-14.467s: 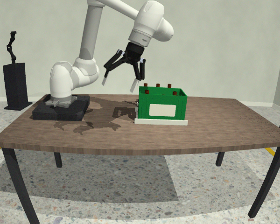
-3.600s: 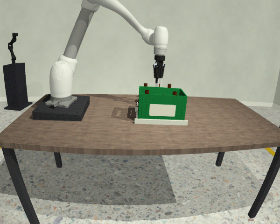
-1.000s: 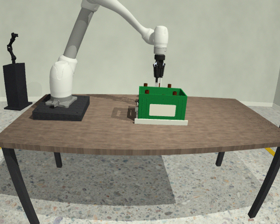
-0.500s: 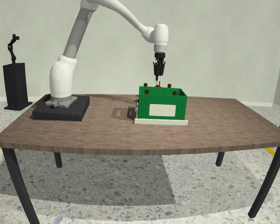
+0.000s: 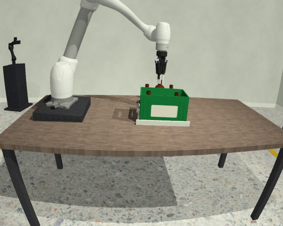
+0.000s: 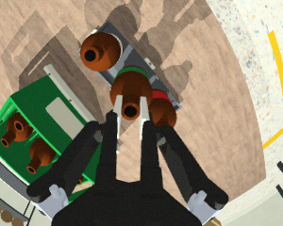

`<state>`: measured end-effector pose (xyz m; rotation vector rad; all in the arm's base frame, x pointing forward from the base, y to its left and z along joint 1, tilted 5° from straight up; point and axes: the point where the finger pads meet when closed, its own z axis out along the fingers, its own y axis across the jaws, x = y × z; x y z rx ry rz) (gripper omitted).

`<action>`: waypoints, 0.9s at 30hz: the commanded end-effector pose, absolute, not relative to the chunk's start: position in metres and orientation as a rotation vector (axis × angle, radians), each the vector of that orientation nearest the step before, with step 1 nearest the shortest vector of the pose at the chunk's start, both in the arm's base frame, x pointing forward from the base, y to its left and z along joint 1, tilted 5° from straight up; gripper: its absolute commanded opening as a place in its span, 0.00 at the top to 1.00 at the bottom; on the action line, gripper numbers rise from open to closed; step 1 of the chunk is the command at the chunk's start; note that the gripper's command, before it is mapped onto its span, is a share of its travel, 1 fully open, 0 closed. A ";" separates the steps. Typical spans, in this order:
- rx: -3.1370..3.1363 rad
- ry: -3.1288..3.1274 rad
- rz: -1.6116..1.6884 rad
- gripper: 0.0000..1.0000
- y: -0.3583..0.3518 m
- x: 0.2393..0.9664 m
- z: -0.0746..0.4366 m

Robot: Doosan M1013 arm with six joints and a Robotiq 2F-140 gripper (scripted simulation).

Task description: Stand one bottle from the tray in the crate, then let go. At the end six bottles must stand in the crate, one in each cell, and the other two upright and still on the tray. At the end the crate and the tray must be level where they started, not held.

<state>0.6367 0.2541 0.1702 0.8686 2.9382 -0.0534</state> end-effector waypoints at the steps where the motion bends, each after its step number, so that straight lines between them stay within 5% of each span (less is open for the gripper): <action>1: 0.869 2.938 -0.053 1.00 0.254 0.637 0.171; 27: 0.869 2.938 -0.053 1.00 0.254 0.636 0.176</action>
